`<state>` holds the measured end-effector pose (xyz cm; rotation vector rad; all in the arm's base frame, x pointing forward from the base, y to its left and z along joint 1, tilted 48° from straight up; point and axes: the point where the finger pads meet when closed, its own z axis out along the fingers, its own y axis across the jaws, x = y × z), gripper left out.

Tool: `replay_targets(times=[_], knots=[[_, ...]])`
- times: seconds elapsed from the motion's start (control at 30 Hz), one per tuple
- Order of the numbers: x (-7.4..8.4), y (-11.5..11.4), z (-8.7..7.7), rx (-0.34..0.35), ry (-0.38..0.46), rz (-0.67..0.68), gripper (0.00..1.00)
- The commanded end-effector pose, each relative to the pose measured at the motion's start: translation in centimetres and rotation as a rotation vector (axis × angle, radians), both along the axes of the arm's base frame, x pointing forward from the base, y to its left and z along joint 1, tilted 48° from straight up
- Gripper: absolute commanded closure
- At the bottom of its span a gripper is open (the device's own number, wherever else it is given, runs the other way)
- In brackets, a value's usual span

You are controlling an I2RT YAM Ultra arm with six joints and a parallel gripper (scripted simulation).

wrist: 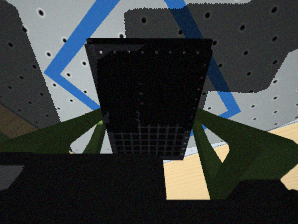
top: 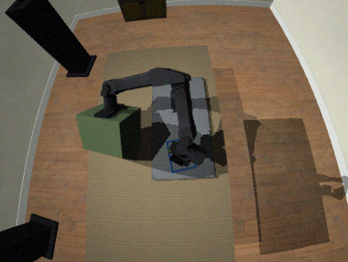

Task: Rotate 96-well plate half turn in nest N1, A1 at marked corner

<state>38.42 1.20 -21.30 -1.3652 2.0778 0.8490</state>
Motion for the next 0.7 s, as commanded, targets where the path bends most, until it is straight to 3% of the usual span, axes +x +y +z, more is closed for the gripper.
replay_targets(times=[0.0, 0.67], knots=[[0.46, -0.64, 0.35, 0.006, -0.010, -0.025, 1.00], [0.57, 0.21, -0.41, 0.006, -0.010, -0.025, 1.00]])
